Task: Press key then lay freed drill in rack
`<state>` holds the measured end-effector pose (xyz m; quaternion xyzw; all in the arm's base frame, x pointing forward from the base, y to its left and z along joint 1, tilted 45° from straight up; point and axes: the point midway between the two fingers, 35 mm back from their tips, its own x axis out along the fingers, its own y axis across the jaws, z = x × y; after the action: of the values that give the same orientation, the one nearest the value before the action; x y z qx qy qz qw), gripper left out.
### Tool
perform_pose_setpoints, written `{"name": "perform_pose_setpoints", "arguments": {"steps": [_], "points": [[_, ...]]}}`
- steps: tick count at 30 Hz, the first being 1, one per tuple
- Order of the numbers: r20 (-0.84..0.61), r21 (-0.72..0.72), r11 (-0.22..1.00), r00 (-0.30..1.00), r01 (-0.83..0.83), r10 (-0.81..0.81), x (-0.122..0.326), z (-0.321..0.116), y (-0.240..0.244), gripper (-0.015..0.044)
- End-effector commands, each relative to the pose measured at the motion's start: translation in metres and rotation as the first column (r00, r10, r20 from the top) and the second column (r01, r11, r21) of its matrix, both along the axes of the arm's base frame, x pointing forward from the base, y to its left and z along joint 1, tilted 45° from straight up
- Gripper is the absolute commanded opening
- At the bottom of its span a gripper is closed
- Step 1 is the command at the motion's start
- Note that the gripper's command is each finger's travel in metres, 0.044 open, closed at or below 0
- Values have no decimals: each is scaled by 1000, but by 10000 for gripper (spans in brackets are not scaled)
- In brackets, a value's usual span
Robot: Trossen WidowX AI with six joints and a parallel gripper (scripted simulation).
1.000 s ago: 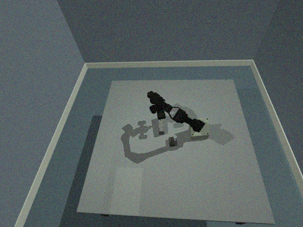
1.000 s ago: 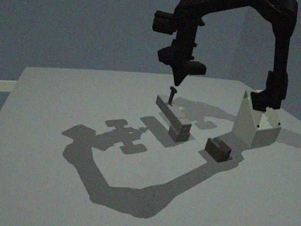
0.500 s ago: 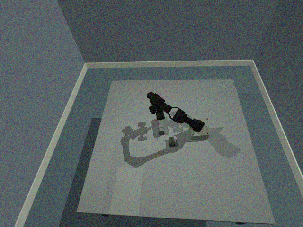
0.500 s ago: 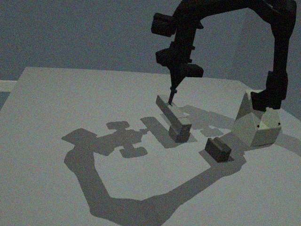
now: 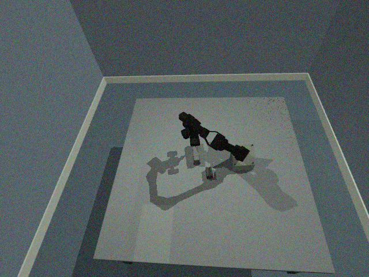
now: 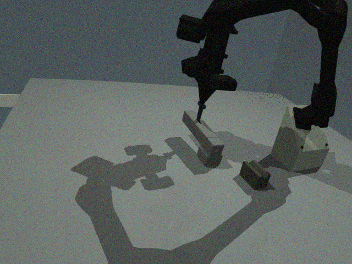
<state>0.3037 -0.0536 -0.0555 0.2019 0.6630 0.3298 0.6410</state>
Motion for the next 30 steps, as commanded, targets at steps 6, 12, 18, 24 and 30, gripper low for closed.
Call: {"name": "perform_pose_setpoints", "arguments": {"steps": [6,12,18,24,30], "points": [[-11,2,1000,1000,-6,6,-3,-7,5,0],[-11,2,1000,1000,-6,6,-4,-8,6,0],[-11,2,1000,1000,-6,6,-6,-9,7,0],[-11,2,1000,1000,-6,6,-7,-11,8,0],[-12,2,1000,1000,-6,6,-9,-12,9,0]]}}
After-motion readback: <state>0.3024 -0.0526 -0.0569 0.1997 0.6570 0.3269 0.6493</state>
